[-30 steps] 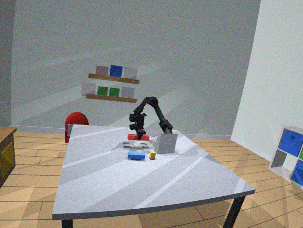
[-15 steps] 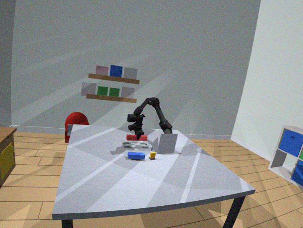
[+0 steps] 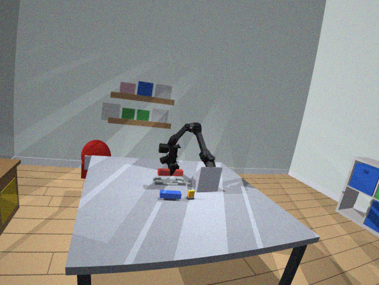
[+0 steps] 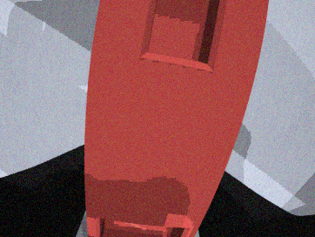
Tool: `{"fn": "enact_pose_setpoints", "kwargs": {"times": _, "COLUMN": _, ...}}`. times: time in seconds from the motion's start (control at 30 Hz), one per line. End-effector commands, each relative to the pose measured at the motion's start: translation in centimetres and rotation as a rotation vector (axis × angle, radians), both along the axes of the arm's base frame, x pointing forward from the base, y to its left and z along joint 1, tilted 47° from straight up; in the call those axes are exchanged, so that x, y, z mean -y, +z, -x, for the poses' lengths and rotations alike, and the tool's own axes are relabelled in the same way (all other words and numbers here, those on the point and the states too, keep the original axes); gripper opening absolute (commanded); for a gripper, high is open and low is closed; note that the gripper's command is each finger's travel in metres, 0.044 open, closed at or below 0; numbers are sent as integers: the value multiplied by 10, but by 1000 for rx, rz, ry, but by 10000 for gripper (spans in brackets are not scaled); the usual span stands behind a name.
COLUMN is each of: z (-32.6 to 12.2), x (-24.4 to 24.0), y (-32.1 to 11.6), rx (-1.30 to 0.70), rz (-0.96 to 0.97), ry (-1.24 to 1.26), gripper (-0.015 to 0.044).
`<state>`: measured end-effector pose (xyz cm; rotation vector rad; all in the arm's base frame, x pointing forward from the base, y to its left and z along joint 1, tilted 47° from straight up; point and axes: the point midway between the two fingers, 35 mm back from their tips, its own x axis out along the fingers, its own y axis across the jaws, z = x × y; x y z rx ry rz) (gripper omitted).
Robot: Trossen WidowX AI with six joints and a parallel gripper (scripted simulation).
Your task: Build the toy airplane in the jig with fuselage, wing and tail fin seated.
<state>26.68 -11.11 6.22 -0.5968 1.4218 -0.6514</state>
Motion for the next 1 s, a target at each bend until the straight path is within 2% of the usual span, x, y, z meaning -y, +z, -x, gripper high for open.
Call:
{"fn": "enact_pose_setpoints", "kwargs": {"times": 0.0, "z": 3, "x": 9, "y": 7, "rx": 4, "rz": 13, "ry": 7, "gripper": 0}}
{"fn": "enact_pose_setpoints", "kwargs": {"times": 0.13, "z": 5, "x": 16, "y": 10, "rx": 2, "rz": 19, "ry": 8, "gripper": 0}}
{"fn": "enact_pose_setpoints", "kwargs": {"times": 0.37, "z": 5, "x": 16, "y": 10, "rx": 2, "rz": 20, "ry": 8, "gripper": 184}}
{"fn": "enact_pose_setpoints", "kwargs": {"times": 0.4, "z": 5, "x": 16, "y": 10, "rx": 2, "rz": 20, "ry": 8, "gripper": 195}}
{"fn": "enact_pose_setpoints", "kwargs": {"times": 0.97, "z": 5, "x": 16, "y": 10, "rx": 2, "rz": 20, "ry": 8, "gripper": 195}}
